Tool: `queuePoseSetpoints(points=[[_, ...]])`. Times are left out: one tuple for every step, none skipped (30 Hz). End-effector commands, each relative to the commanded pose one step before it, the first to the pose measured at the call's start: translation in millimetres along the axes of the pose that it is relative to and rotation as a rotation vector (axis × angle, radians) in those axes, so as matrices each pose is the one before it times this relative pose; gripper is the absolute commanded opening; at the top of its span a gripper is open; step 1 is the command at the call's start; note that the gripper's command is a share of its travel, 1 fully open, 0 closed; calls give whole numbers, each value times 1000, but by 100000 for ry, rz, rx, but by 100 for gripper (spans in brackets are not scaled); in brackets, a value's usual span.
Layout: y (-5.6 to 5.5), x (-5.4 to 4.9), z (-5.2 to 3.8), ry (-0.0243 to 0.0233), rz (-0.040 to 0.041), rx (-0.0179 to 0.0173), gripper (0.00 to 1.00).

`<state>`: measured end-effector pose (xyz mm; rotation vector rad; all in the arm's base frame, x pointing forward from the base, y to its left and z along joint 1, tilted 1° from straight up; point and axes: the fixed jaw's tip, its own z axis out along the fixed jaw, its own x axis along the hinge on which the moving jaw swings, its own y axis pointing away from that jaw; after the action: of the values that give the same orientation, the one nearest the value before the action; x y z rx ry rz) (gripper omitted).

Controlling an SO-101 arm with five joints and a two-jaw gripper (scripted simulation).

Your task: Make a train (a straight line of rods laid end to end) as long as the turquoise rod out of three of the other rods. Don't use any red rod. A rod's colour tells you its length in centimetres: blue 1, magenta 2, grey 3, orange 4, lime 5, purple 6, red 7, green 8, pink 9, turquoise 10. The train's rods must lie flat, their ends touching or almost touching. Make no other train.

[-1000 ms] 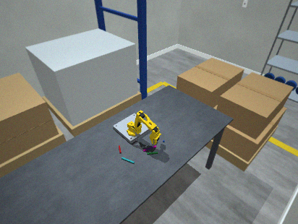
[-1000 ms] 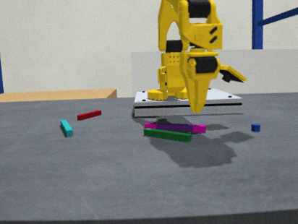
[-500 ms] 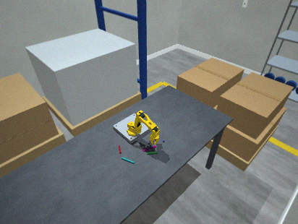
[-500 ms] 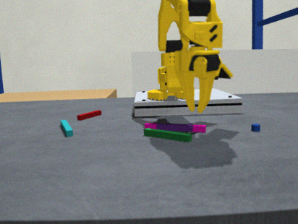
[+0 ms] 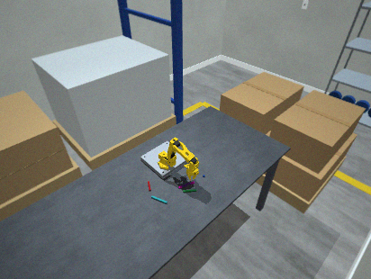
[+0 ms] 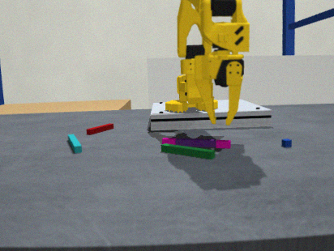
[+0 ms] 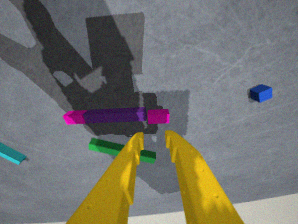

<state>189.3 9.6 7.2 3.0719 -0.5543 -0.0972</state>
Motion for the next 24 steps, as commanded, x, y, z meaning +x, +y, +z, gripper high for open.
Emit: queuePoseSetpoints(points=[[-269, 4596, -4926, 1816, -16577, 873, 10], [-5, 365, -201, 0, -3957, 1, 10], [0, 35, -19, 0, -376, 0, 10], [-3, 397, -219, 0, -4315, 1, 11], [-1, 394, -219, 0, -4294, 1, 11], [2, 390, -217, 0, -4270, 1, 11], [0, 0, 0, 0, 0, 0, 11], [0, 0, 0, 0, 0, 0, 11], [4, 387, -216, 0, -4241, 1, 11], [6, 383, -215, 0, -4209, 1, 12], [8, 378, -213, 0, -4174, 1, 12], [10, 373, -211, 0, -4134, 1, 12], [12, 368, -209, 0, -4092, 1, 12], [14, 362, -207, 0, -4045, 1, 13], [15, 356, -204, 0, -3996, 1, 13], [17, 350, -202, 0, -3943, 1, 13], [18, 343, -199, 0, -3887, 1, 13], [19, 337, -196, 0, -3827, 0, 14], [20, 329, -193, 0, -3765, 0, 14], [21, 322, -189, 0, -3699, 0, 14], [22, 315, -186, 0, -3631, 0, 14], [22, 307, -182, 0, -3559, 0, 14], [23, 299, -179, 0, -3485, 0, 15], [0, 0, 0, 0, 0, 0, 15]])
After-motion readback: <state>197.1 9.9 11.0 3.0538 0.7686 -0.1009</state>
